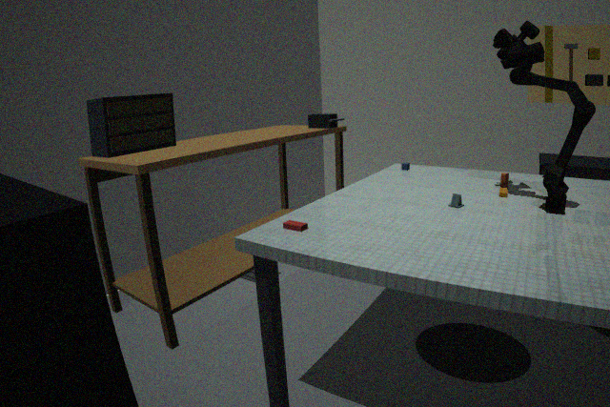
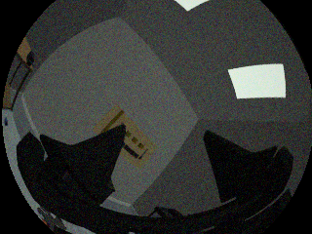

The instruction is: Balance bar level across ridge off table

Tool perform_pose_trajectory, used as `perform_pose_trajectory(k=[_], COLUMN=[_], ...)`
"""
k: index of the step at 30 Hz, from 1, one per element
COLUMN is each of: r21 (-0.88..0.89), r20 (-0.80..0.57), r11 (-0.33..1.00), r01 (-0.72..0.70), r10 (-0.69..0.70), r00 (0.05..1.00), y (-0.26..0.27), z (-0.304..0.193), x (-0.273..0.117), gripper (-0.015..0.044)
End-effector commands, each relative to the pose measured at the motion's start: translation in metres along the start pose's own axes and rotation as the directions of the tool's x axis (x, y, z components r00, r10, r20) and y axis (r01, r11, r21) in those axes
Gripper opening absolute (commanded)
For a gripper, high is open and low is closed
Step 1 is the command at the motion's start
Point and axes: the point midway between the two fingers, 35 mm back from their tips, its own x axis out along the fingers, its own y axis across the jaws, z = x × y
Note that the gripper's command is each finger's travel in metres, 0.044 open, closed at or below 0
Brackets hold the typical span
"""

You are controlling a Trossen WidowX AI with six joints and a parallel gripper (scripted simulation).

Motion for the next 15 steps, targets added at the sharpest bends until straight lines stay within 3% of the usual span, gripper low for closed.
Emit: perform_pose_trajectory(k=[1,4,15], r21=[-0.005,-0.082,-0.410], r20=[0.003,0.039,0.169], r11=[1.000,0.996,0.902], r01=[-0.002,-0.027,-0.135], r10=[0.002,0.031,0.220], r00=[1.000,0.999,0.961], y=[0.001,0.014,0.085], z=[0.001,0.008,0.031], x=[0.000,0.001,0.000], gripper=[0.0374,0.0315,0.0315])
